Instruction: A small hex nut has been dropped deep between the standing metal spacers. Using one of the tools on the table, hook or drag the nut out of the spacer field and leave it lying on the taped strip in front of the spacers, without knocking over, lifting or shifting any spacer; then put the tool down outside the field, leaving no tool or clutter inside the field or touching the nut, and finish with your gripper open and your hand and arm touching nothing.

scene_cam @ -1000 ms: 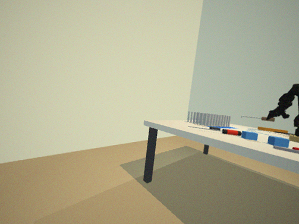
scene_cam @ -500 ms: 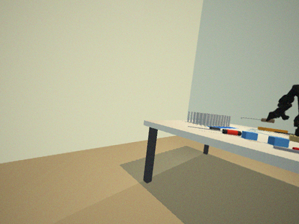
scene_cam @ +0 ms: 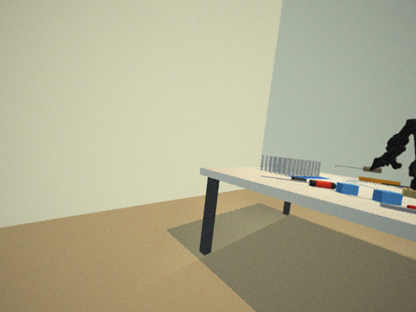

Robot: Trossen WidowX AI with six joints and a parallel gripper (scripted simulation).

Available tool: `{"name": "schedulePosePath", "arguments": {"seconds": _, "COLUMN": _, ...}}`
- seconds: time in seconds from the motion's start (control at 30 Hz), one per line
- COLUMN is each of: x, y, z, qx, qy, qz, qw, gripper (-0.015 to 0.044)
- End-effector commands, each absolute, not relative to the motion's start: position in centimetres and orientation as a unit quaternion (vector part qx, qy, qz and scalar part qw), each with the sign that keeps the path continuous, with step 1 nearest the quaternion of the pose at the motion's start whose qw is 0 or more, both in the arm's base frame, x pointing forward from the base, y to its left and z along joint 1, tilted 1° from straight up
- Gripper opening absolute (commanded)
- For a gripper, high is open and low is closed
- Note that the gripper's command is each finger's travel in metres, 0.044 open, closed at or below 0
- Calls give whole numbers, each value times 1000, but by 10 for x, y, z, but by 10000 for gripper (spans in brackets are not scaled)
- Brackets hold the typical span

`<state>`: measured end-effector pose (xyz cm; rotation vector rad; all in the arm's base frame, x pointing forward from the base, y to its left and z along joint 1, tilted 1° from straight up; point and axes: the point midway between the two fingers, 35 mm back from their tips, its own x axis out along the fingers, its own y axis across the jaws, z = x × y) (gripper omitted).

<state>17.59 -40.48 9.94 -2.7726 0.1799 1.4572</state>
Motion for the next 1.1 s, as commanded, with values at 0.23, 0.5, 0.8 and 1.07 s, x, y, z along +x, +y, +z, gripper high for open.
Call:
{"name": "schedulePosePath", "arguments": {"seconds": 0.23, "x": 177, "y": -403, "z": 88, "qx": -885, "qy": 56, "qz": 462, "qw": 6, "gripper": 0}}
{"name": "schedulePosePath", "arguments": {"seconds": 0.5, "x": 177, "y": -403, "z": 81, "qx": -885, "qy": 56, "qz": 462, "qw": 6, "gripper": 0}}
{"name": "schedulePosePath", "arguments": {"seconds": 0.8, "x": 177, "y": -403, "z": 73, "qx": -885, "qy": 56, "qz": 462, "qw": 6, "gripper": 0}}
{"name": "schedulePosePath", "arguments": {"seconds": 1.07, "x": 177, "y": -402, "z": 65, "qx": -885, "qy": 56, "qz": 462, "qw": 6, "gripper": 0}}
